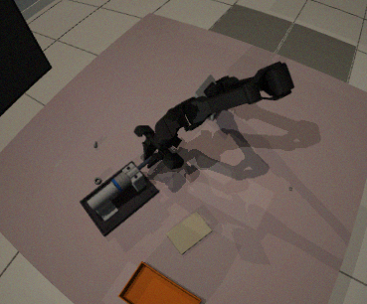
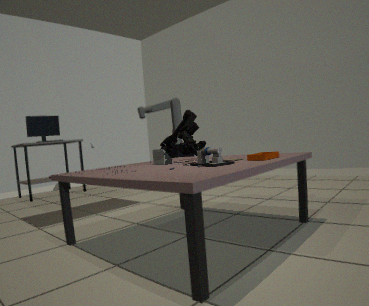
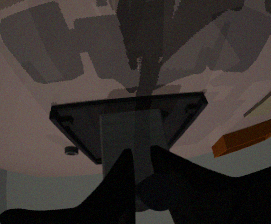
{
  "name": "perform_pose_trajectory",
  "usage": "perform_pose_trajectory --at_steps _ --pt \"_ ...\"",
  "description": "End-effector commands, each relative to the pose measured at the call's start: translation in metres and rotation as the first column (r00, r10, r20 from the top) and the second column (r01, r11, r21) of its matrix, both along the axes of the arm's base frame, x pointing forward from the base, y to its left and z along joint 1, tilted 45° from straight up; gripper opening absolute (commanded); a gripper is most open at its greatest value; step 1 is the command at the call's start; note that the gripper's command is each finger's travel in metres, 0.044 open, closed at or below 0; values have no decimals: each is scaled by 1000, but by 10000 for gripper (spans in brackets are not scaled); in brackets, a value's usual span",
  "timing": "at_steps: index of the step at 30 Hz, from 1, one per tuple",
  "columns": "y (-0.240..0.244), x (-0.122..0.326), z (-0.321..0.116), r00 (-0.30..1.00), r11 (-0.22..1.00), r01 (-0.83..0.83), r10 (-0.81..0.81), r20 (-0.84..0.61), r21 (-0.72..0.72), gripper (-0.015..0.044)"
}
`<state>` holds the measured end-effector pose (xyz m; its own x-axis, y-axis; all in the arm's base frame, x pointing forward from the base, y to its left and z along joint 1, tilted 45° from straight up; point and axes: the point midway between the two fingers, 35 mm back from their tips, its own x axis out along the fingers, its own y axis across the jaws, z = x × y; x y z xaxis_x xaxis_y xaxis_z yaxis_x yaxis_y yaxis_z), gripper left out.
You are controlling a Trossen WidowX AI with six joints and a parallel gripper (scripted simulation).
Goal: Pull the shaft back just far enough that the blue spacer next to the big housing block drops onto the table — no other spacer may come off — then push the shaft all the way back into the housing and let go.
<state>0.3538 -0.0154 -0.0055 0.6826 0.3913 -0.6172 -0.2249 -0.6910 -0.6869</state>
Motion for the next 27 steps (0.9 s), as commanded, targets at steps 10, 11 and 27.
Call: perform_pose_trajectory --at_steps 10,11,27 --pt "0 -2 0 1000 1000 -2 2 1 0 0" --pt "0 -2 0 1000 1000 -2 2 1 0 0" --pt "1 -3 1 1000 1000 -2 2 1 0 0"
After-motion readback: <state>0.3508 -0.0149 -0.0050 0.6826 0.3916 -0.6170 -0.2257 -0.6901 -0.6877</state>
